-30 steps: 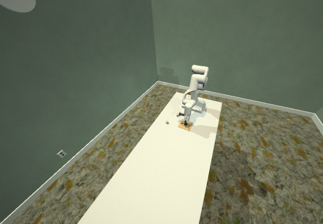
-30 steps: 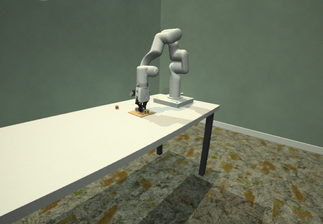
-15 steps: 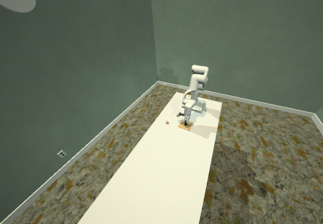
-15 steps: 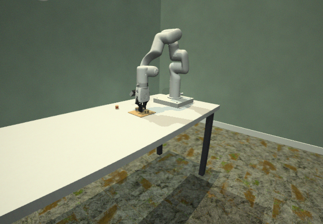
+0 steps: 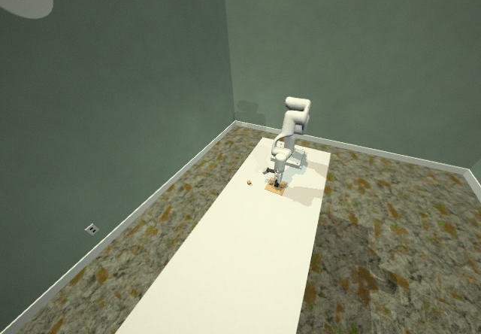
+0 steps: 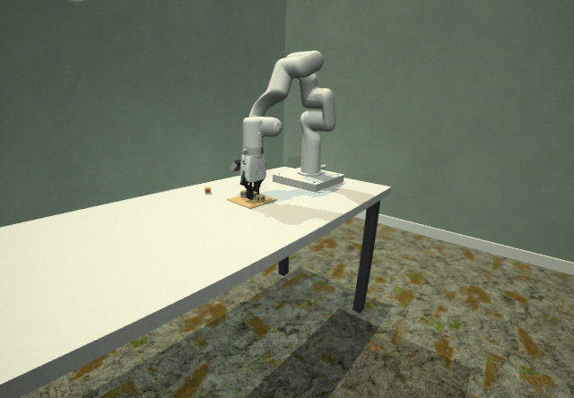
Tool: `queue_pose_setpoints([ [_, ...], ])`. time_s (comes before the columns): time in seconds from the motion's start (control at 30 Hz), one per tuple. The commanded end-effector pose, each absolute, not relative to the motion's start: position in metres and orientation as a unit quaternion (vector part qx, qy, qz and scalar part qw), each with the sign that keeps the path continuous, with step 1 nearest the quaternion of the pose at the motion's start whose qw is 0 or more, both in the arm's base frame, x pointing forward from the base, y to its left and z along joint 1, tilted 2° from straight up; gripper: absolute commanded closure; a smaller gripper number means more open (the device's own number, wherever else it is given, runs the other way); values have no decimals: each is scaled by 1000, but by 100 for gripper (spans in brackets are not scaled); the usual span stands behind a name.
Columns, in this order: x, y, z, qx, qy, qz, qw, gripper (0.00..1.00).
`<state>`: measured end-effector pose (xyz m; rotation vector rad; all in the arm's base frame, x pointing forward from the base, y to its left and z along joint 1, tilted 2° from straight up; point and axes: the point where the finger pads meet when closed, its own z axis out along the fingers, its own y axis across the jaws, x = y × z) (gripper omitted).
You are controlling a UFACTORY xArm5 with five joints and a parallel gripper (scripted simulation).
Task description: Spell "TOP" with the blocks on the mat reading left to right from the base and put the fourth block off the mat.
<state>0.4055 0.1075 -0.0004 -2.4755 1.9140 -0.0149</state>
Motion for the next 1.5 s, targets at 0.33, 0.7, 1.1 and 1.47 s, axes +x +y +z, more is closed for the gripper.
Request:
queue_pose_setpoints([
  [0.33, 407, 108, 0, -791, 612, -6, 8, 79],
  [0.7, 407, 108, -2, -791, 612, -6, 8, 79],
  [1.1, 407, 109, -3, -791, 612, -6, 8, 79],
  [1.47, 407, 109, -3, -791, 612, -6, 8, 79],
])
